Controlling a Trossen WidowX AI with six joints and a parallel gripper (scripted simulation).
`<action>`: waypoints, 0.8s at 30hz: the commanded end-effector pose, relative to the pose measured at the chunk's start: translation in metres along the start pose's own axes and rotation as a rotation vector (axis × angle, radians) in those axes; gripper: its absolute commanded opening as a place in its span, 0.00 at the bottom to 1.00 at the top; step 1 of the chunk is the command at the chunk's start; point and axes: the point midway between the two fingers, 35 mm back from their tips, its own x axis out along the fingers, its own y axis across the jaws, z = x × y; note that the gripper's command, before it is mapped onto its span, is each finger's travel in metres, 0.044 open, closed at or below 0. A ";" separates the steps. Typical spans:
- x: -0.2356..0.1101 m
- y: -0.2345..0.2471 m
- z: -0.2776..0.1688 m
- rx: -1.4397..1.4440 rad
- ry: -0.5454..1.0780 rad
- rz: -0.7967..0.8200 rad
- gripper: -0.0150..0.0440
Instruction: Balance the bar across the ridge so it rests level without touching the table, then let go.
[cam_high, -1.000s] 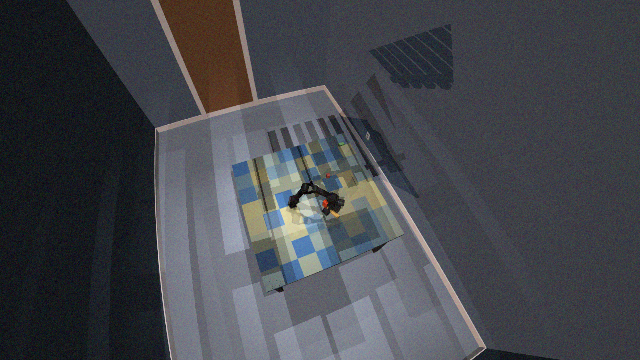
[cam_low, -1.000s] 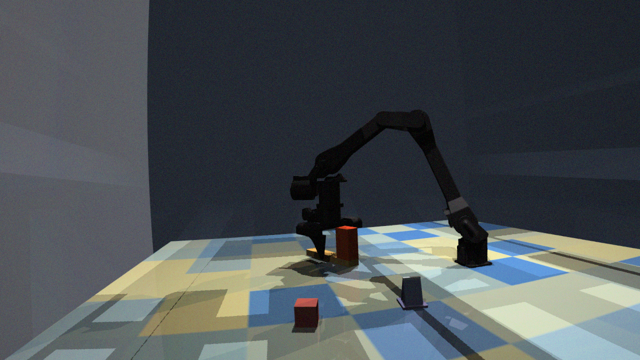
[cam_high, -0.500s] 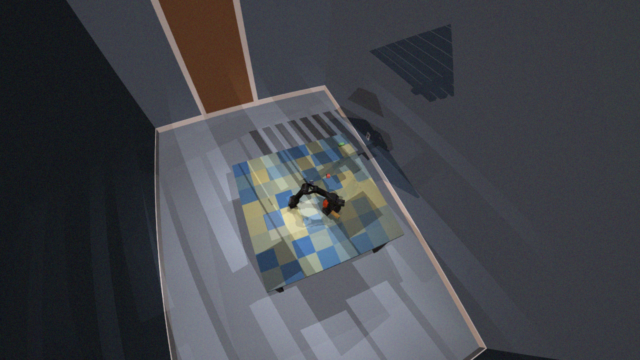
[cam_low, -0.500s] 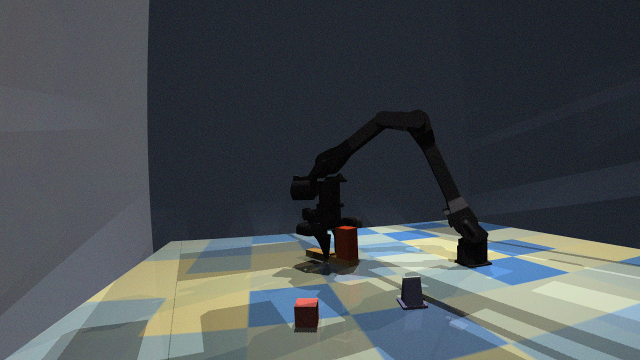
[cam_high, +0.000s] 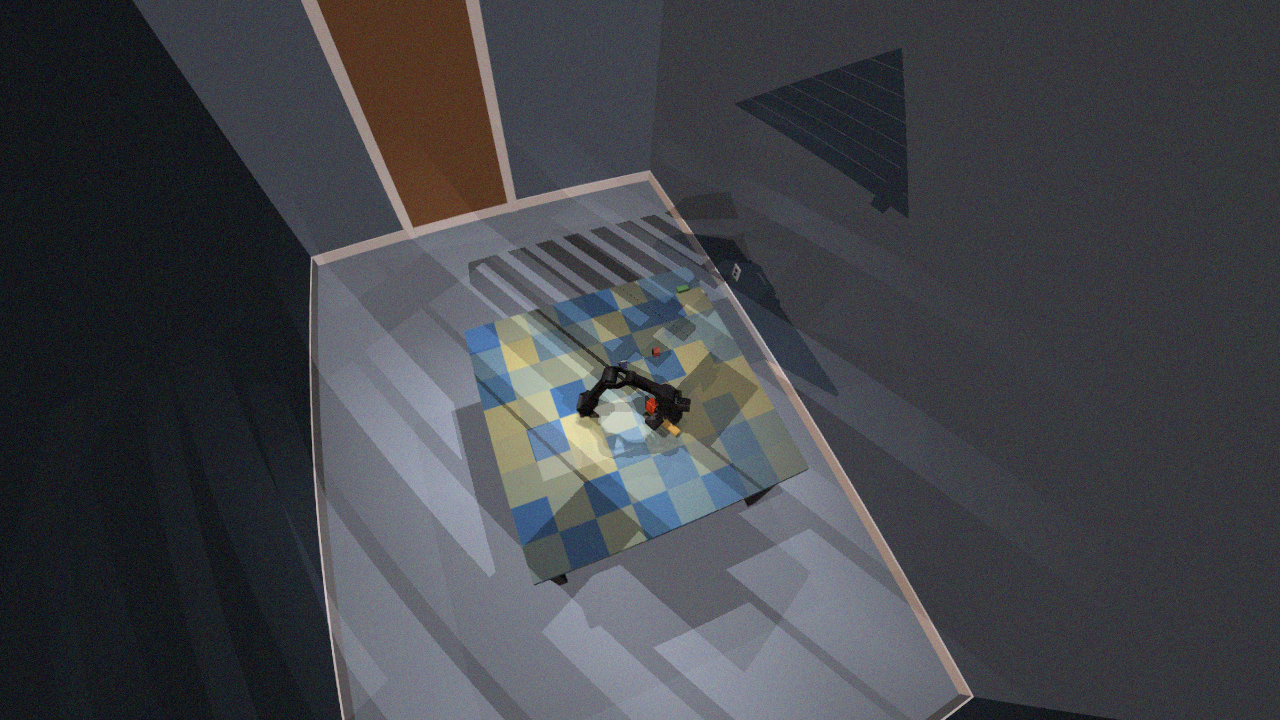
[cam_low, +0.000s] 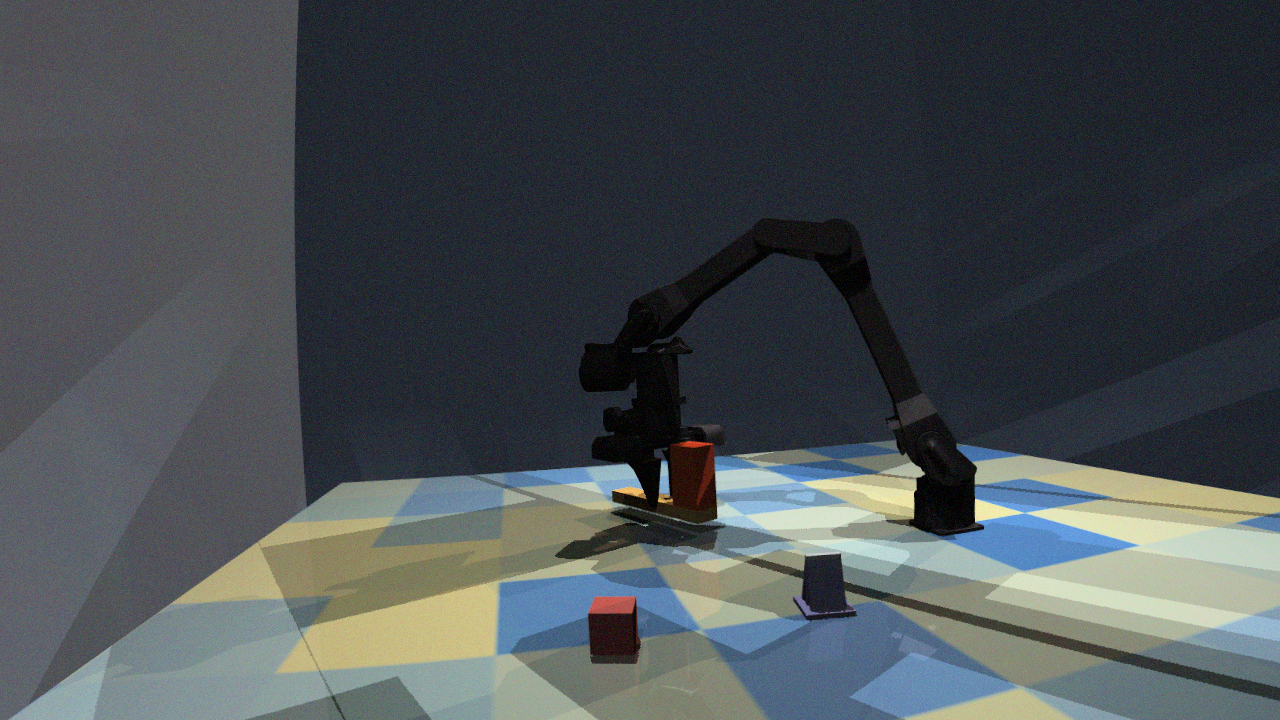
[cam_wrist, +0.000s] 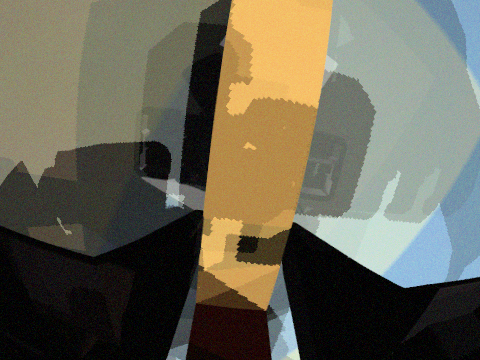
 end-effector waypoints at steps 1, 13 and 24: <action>-0.013 0.002 0.003 -0.001 -0.010 0.006 0.25; -0.044 0.002 0.003 -0.002 -0.009 0.004 0.25; -0.073 0.000 0.000 -0.003 -0.009 0.003 0.25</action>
